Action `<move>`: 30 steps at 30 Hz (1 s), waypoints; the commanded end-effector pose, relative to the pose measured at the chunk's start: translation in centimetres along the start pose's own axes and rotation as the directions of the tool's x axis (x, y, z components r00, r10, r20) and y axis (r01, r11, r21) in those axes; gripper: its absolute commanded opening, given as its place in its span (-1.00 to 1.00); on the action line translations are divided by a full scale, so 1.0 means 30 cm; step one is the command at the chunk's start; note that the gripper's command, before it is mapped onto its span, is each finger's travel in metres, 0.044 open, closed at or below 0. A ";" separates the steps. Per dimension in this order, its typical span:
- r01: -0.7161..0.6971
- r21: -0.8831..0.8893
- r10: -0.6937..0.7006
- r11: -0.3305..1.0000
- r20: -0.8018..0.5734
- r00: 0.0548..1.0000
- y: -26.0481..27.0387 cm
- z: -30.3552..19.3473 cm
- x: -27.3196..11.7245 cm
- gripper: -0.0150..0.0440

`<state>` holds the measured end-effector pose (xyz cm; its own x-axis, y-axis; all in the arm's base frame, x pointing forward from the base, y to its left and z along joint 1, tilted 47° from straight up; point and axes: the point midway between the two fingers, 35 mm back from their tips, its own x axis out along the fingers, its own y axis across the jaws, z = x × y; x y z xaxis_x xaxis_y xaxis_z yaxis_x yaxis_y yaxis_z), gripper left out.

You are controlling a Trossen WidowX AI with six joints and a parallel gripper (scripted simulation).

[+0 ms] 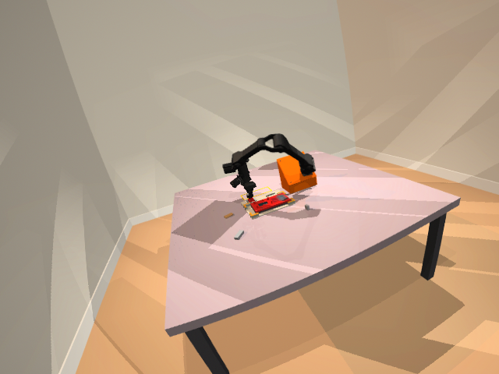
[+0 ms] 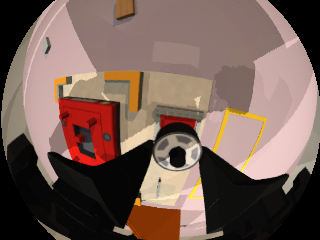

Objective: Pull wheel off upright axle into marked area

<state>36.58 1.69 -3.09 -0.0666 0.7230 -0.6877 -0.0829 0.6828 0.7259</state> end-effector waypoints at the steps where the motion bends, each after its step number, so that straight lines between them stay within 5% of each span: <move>1: 0.005 0.013 -0.005 1.000 0.015 1.000 -0.007 -0.005 -0.045 -0.49; 30: 0.004 0.015 -0.005 1.000 0.017 1.000 -0.007 -0.006 -0.077 -0.49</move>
<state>36.64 1.64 -2.94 -0.0768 0.7254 -0.6840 -0.0923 0.6779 0.7293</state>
